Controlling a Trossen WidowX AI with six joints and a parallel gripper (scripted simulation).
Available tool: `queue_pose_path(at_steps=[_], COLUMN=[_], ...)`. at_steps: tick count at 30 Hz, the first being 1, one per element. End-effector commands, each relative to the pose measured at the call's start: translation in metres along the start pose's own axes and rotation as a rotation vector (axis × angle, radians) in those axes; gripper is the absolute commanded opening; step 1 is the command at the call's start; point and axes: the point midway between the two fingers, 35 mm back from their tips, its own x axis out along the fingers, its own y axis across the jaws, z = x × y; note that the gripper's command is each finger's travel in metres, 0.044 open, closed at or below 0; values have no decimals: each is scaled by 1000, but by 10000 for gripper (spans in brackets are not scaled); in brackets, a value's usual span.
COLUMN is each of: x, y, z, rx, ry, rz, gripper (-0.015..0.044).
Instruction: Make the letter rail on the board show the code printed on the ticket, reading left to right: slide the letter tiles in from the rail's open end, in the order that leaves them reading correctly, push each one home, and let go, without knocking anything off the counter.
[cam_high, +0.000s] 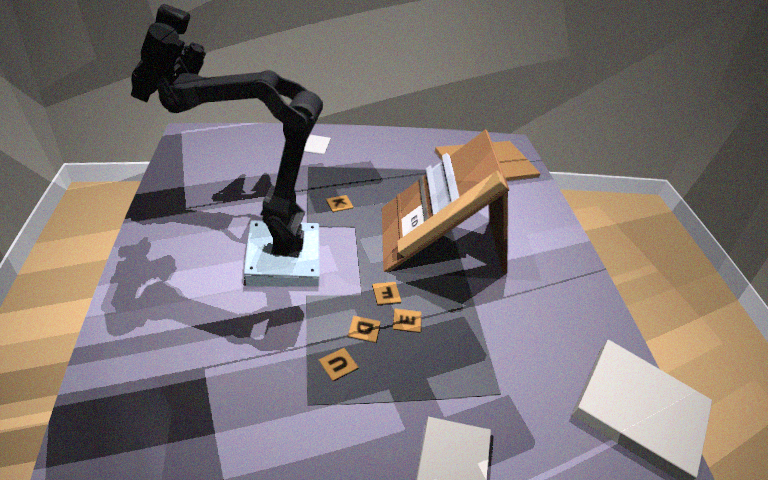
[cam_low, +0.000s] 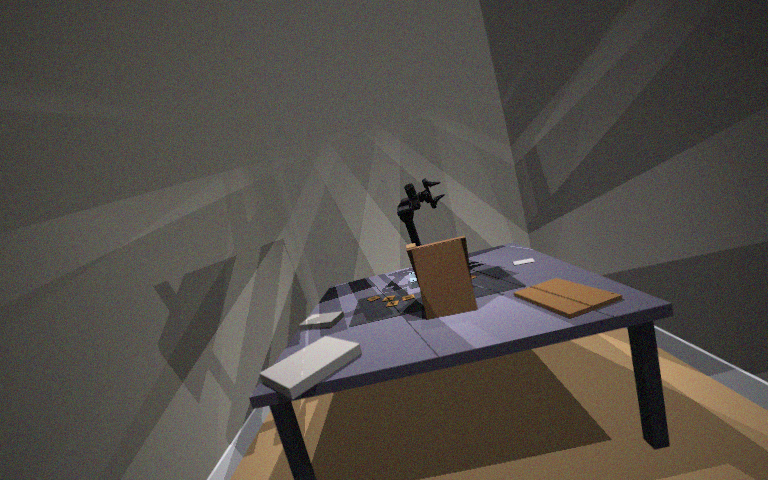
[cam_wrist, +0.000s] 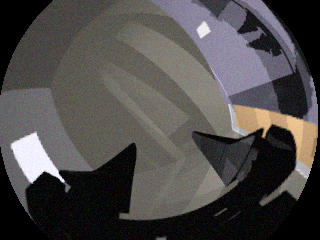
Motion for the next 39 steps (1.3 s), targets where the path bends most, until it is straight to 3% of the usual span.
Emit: queue_pose_path(at_steps=[1, 11, 19, 28, 39], x=[2, 89, 105, 60, -58], y=[0, 19, 29, 24, -15], z=[2, 130, 257, 391, 500], rx=[-9, -518, -903, -1214, -1333], ry=[-4, -274, -513, -739, -881], rz=[2, 24, -126, -464, -1028], gripper=[426, 440, 440, 440, 440])
